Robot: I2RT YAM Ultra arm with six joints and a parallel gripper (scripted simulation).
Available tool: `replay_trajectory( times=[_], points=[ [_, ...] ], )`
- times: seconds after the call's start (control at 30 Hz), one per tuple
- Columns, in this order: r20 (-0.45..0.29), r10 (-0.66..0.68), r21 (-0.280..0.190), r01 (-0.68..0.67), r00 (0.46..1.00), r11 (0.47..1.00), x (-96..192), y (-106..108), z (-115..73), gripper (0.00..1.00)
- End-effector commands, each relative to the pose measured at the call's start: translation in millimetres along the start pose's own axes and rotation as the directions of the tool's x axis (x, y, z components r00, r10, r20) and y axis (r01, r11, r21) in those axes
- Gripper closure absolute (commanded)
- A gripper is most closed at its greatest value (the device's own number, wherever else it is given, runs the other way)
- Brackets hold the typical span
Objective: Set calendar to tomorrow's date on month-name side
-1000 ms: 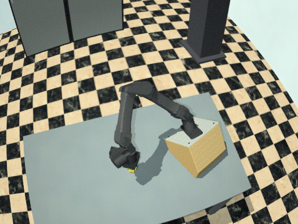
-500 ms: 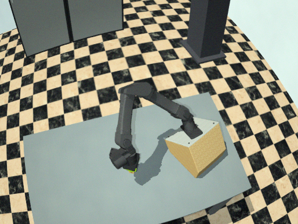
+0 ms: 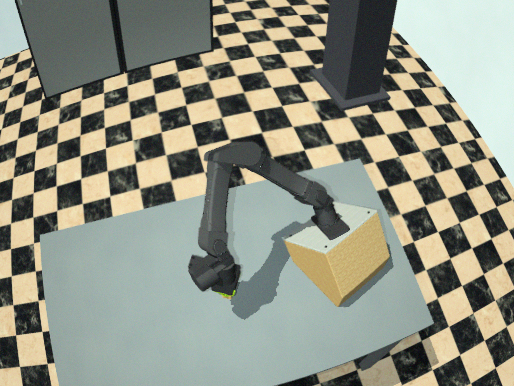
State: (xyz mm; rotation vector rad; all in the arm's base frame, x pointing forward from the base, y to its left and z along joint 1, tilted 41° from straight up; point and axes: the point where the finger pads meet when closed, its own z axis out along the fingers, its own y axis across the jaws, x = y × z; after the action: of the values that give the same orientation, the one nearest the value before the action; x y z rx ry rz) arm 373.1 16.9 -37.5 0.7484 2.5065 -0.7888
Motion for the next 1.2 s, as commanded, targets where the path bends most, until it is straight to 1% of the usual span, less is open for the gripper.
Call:
replay_trajectory(
  times=[0.0,0.97,1.17],
  points=[
    [0.024,-0.009,-0.018,0.01,1.0,1.0,-2.6,6.3,-6.8,0.55],
    [0.024,-0.009,-0.018,0.01,1.0,1.0,-2.6,6.3,-6.8,0.55],
    [0.025,-0.007,-0.019,0.007,1.0,1.0,-4.5,9.4,-6.8,0.55]
  ],
)
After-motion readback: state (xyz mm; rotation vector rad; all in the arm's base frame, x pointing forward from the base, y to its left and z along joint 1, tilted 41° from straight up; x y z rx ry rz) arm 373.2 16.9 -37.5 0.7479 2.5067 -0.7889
